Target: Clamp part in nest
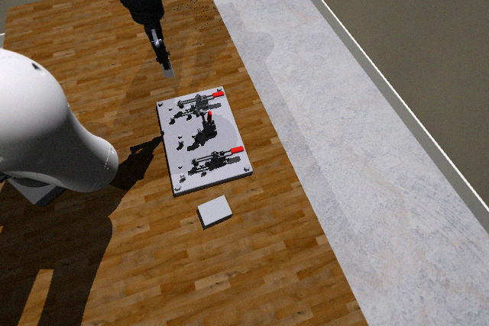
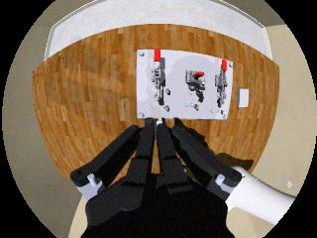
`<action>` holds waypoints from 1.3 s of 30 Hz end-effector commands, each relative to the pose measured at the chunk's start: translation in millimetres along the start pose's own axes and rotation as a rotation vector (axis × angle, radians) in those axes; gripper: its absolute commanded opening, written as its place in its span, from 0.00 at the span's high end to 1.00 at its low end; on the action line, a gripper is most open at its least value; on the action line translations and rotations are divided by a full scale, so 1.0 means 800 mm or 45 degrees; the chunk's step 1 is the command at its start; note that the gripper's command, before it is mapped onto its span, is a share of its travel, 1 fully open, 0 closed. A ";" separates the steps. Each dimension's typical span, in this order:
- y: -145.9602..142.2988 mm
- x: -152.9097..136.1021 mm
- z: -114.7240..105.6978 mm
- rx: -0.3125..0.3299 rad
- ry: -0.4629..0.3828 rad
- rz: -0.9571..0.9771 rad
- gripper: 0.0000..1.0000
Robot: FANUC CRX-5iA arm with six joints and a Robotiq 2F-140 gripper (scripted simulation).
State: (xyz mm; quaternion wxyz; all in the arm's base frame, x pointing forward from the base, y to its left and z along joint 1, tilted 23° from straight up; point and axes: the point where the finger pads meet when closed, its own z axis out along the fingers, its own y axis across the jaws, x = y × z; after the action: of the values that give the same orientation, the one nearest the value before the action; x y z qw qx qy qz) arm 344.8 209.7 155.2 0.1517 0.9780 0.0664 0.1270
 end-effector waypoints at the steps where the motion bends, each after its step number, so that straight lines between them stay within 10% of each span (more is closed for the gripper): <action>1: 0.000 0.000 0.000 0.000 0.000 0.000 1.00; 7: 0.000 0.000 0.000 0.000 0.000 0.000 1.00; 8: 0.000 0.000 0.000 0.000 0.000 0.000 0.42; 39: 0.000 0.000 0.000 0.000 0.000 0.000 0.42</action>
State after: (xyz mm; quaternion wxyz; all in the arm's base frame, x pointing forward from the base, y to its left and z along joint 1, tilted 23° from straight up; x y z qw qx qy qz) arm 344.8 209.7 155.2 0.1517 0.9780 0.0664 0.1270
